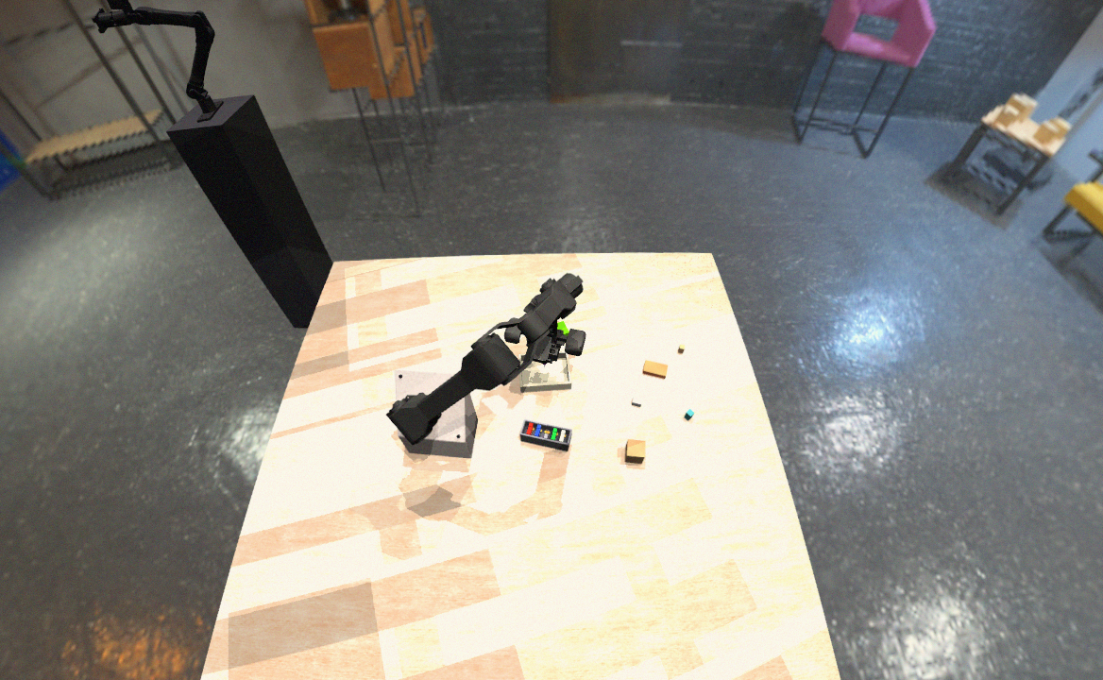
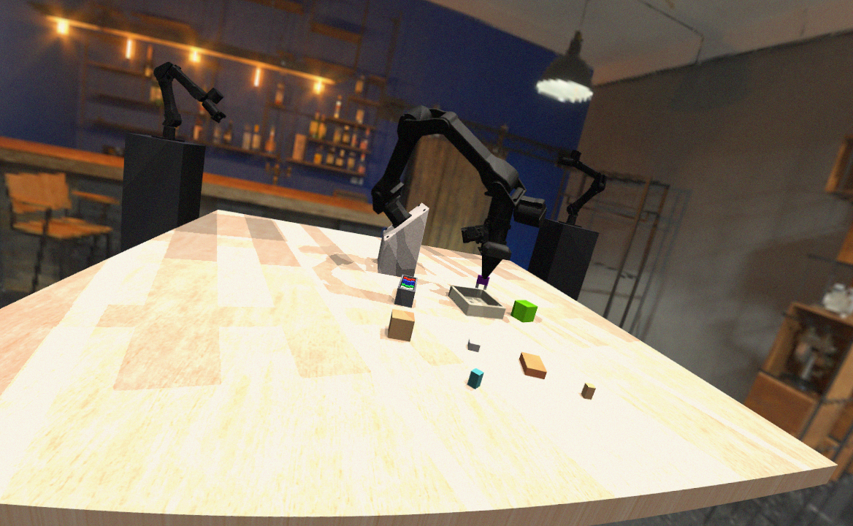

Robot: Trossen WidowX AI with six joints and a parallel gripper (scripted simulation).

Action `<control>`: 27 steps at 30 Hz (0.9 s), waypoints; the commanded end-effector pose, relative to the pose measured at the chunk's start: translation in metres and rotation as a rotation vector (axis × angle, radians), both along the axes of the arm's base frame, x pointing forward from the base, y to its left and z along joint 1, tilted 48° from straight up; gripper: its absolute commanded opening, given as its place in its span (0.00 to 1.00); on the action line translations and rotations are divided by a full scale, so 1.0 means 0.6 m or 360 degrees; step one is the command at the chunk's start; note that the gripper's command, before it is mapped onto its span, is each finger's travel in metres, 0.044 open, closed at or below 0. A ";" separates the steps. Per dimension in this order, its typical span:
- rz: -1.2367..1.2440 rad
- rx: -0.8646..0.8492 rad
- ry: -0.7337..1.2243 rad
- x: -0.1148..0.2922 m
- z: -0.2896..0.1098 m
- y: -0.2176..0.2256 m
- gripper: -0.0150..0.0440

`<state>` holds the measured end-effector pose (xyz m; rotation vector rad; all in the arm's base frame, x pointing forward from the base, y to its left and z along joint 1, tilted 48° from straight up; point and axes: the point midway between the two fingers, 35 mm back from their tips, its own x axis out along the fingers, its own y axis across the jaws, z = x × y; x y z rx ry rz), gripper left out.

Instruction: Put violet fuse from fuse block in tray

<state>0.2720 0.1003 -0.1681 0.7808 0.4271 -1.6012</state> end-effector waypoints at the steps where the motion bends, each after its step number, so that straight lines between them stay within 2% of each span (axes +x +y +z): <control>1: 0.0003 -0.0017 0.0018 -0.005 -0.008 -0.014 0.25; 16: 0.0003 -0.0019 0.0018 -0.007 -0.027 -0.035 0.25; 27: -0.0004 -0.0008 0.0006 -0.004 -0.025 -0.029 0.74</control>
